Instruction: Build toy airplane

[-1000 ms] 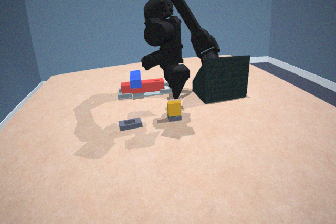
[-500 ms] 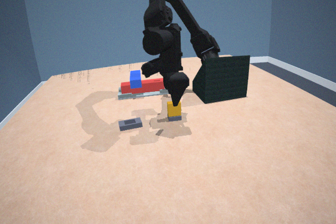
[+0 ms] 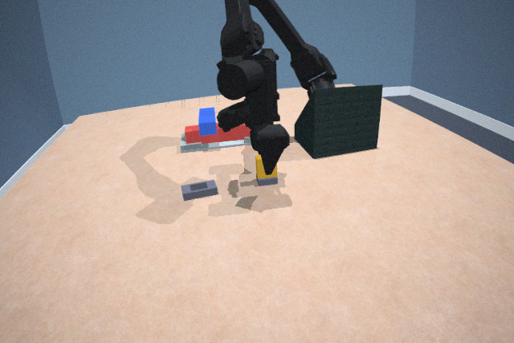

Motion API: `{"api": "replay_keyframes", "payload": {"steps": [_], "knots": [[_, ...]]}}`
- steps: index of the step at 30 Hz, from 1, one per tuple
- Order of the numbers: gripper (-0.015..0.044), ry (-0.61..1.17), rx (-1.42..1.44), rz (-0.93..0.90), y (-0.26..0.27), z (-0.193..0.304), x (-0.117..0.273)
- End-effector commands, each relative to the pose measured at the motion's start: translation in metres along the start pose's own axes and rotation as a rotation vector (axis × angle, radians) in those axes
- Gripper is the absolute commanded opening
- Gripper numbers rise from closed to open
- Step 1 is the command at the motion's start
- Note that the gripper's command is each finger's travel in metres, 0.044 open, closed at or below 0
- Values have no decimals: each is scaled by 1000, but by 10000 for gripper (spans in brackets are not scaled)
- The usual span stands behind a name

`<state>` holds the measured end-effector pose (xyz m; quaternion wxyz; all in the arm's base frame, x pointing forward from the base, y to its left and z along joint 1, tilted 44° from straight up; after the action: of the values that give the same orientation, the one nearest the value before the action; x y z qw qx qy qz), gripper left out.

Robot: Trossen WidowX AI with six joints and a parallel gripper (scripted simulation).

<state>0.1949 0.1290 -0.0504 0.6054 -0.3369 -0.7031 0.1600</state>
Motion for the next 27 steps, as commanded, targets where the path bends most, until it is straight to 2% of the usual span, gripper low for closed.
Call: {"api": "replay_keyframes", "payload": {"steps": [1,11,25,27], "knots": [[440,2,13,16,-3,3,-10],[440,2,13,17,-4,3,-22],[73,2,13,17,-4,3,-22],[59,2,13,17,-4,3,-22]]}}
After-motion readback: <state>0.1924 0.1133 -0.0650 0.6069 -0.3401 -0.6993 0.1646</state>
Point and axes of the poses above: the point midway between the two fingers, 35 mm back from their tips, its own x axis back along the fingers, its own y axis across the jaws, z = x × y, the point moved 8 cm from there along x, back along the fingers, and after that the axes turned 11 degrees about -x, right-handed, at the moved point
